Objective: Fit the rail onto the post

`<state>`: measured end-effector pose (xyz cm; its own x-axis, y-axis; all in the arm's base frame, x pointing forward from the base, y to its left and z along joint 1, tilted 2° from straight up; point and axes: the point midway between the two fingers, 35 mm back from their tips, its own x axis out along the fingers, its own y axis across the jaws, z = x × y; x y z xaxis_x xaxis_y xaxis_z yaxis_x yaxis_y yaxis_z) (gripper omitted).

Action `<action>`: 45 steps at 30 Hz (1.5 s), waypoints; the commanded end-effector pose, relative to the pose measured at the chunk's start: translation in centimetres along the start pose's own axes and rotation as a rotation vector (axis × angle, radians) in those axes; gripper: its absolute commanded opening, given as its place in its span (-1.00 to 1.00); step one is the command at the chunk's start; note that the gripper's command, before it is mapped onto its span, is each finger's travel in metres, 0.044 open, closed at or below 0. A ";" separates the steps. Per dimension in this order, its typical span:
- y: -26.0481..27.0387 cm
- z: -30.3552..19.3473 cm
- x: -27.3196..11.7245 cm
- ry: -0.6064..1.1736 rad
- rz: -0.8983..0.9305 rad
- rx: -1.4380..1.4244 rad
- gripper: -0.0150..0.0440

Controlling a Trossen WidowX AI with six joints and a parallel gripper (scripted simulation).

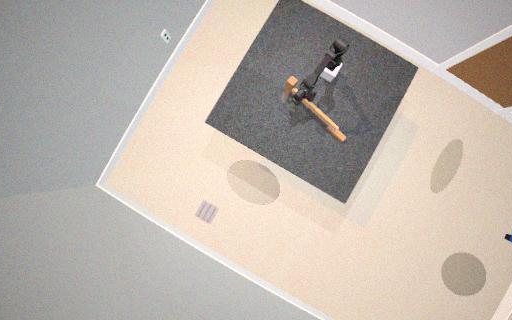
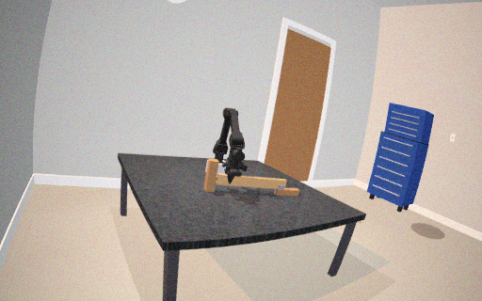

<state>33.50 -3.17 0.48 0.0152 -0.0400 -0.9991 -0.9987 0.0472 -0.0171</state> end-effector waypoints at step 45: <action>-0.1 0.2 -0.2 -0.001 -0.004 -0.001 -0.49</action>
<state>33.50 -2.90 0.44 0.0144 -0.0400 -0.9991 -0.9988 0.0453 -0.0162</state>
